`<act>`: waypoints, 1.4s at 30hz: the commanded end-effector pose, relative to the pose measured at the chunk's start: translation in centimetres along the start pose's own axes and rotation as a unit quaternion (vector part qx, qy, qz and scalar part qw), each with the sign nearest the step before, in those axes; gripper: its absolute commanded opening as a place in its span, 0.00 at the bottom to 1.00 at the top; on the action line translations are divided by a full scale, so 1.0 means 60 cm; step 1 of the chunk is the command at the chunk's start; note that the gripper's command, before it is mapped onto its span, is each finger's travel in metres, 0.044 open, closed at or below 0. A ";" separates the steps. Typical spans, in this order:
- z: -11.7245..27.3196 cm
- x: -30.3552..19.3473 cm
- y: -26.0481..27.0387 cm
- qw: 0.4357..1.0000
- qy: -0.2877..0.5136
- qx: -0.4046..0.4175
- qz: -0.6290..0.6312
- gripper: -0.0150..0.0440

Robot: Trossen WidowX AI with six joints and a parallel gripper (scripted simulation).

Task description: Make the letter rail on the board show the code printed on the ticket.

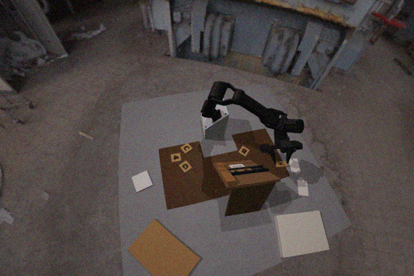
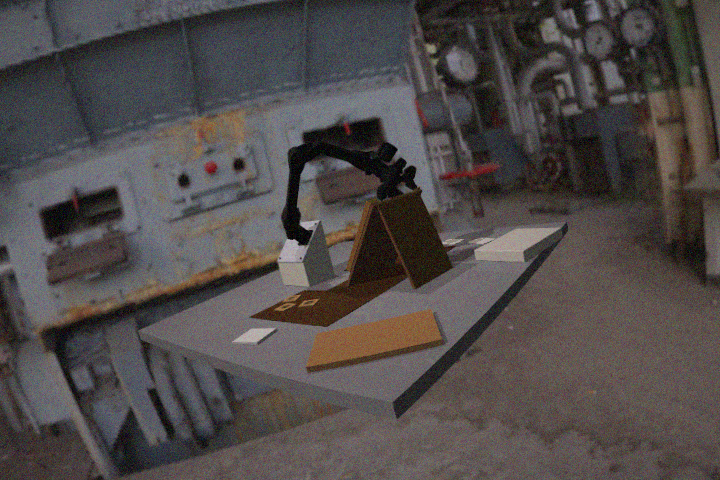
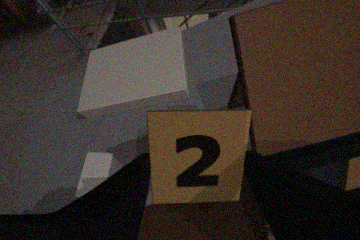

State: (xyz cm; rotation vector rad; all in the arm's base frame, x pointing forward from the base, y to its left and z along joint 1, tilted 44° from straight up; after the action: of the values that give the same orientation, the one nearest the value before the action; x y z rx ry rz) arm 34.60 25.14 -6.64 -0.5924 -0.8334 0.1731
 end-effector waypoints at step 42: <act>-0.072 -0.141 0.065 0.988 -0.032 -0.038 0.148 0.25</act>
State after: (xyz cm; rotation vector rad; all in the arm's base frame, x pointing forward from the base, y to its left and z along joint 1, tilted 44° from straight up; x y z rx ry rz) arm 32.42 23.39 -16.45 -0.7857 -0.8157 0.4272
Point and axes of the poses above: the point midway between the two fingers, 35 mm back from their tips, its own z axis back along the fingers, its own y axis across the jaws, x = y × z, the point moved 3 cm from there along z, back along the fingers, and after that the axes turned 9 degrees about z, right-handed, at the moved point
